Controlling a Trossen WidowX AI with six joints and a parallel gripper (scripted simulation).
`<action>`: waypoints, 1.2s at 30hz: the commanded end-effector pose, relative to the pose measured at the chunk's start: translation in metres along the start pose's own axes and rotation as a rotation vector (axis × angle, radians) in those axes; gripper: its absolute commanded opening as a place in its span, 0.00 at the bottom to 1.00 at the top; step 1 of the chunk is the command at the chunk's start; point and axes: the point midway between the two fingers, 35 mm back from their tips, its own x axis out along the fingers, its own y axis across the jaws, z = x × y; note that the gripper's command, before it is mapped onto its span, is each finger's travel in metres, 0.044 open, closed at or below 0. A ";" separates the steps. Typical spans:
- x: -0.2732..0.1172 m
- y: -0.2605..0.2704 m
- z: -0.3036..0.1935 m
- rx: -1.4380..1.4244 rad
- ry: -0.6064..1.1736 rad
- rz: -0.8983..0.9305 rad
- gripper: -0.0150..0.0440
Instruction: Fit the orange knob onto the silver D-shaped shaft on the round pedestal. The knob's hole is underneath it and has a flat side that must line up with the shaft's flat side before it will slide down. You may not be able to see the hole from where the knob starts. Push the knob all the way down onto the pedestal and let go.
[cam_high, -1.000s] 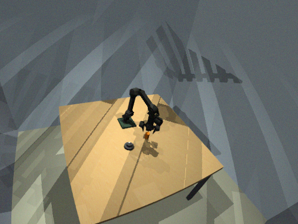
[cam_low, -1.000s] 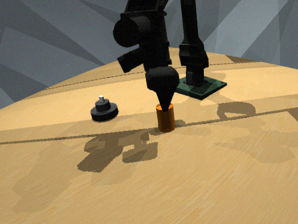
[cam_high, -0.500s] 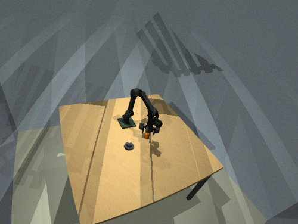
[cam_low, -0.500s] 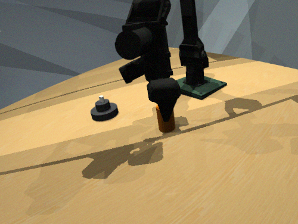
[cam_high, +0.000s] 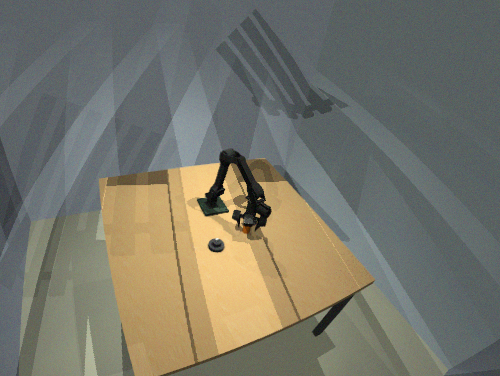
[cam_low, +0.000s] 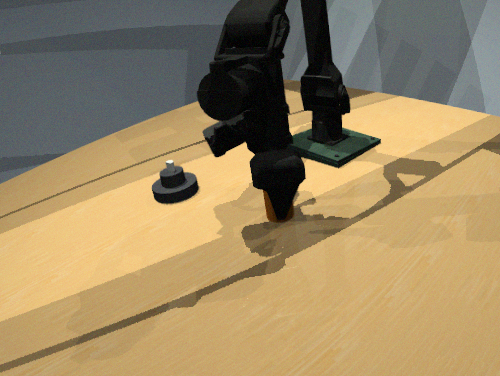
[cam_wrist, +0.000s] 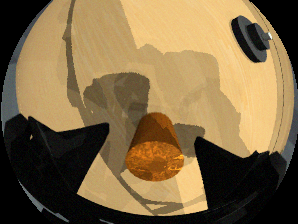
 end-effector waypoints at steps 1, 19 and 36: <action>0.010 -0.002 -0.002 0.004 0.009 -0.005 1.00; 0.014 -0.003 -0.003 0.004 0.009 -0.006 0.48; -0.053 0.006 0.004 -0.001 0.005 -0.002 0.25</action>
